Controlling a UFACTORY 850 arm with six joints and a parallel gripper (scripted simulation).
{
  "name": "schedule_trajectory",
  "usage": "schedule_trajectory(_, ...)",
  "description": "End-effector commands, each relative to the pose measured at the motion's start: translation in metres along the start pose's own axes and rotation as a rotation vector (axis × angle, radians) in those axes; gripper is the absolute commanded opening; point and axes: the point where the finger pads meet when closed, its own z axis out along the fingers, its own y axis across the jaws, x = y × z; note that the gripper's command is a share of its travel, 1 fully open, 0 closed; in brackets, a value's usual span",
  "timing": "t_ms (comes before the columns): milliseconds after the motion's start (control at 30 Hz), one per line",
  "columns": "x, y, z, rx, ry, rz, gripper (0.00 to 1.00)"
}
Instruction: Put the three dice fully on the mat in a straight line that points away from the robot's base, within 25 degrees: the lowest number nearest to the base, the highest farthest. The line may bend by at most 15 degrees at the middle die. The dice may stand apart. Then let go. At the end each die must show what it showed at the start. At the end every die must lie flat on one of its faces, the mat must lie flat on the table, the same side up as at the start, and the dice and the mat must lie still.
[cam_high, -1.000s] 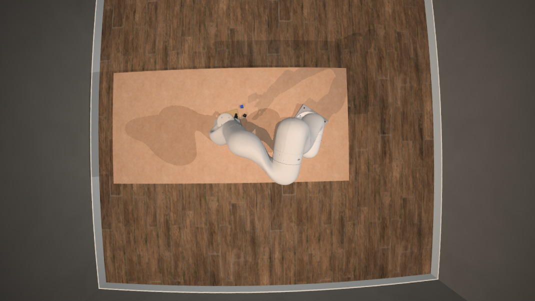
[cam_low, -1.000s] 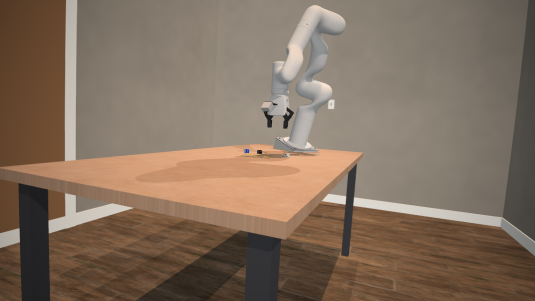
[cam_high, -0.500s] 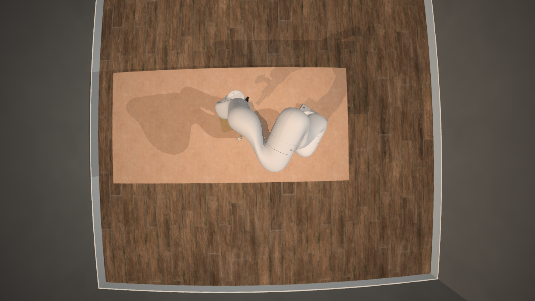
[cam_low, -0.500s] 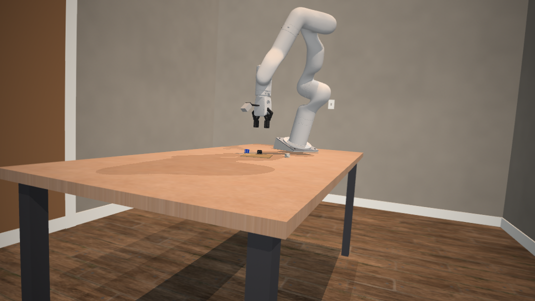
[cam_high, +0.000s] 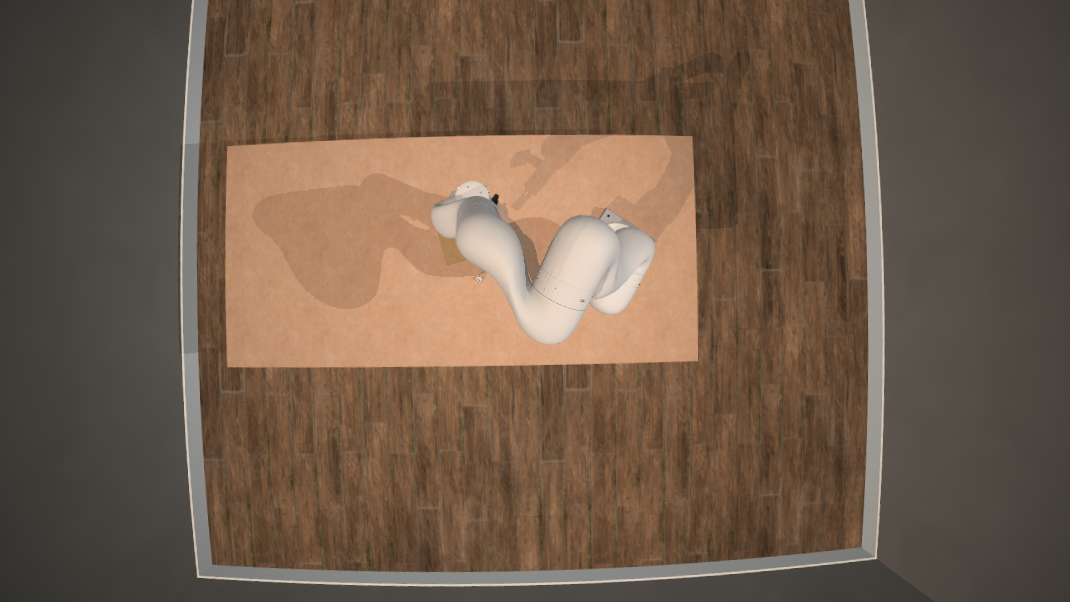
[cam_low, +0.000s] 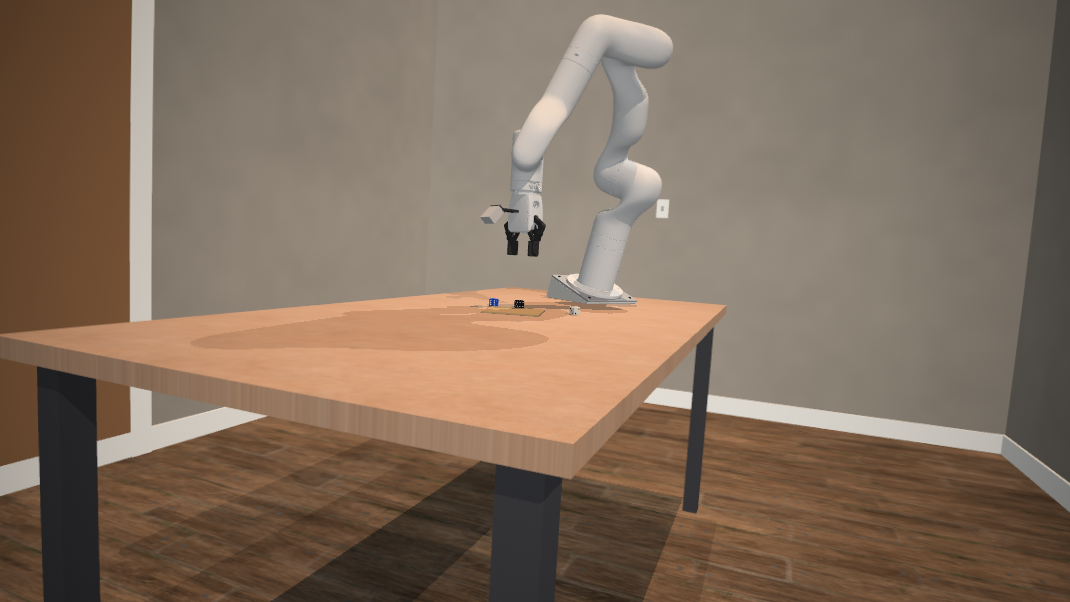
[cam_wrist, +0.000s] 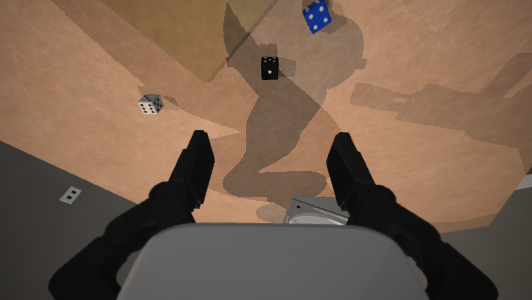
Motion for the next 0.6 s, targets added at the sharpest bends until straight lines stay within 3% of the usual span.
schedule_trajectory(0,0.0008,-0.0002,-0.0001,0.000,0.001,0.026,1.00)
schedule_trajectory(167,0.0010,-0.0003,0.0014,0.001,0.001,0.121,1.00)
schedule_trajectory(567,0.0018,-0.0011,0.0084,0.003,0.001,0.570,1.00)
